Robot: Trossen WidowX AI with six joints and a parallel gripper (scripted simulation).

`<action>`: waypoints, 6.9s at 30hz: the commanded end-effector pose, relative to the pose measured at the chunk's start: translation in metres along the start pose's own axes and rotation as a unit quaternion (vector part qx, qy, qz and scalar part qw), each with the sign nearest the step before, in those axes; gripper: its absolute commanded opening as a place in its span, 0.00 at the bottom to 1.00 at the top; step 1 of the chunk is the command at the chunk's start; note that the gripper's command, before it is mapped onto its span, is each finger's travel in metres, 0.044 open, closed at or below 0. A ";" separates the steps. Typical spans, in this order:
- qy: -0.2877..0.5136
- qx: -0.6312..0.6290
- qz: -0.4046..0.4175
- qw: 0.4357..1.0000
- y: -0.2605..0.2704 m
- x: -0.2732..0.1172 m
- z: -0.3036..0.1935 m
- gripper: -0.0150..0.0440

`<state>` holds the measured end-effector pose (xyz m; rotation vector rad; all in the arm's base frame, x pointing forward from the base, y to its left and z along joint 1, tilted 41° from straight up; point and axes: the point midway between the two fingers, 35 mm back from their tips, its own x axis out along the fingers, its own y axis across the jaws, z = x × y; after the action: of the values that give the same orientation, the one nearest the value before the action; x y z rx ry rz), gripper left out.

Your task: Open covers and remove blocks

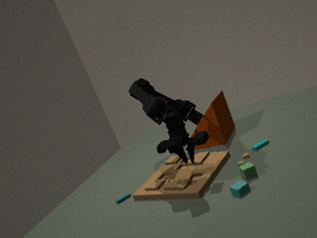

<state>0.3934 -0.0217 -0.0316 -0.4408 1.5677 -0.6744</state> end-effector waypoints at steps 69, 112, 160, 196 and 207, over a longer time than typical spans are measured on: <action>-0.003 0.002 0.016 1.000 -0.216 -0.035 -0.074 0.39; 0.001 0.003 -0.001 1.000 -0.283 -0.012 -0.151 0.39; 0.001 0.002 -0.004 1.000 -0.285 0.066 -0.153 0.39; 0.001 0.004 -0.004 1.000 -0.285 0.026 -0.151 1.00; 0.001 0.002 -0.004 1.000 -0.284 -0.005 -0.154 1.00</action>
<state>0.2100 -0.2093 0.1536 -0.4437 1.5726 -0.6724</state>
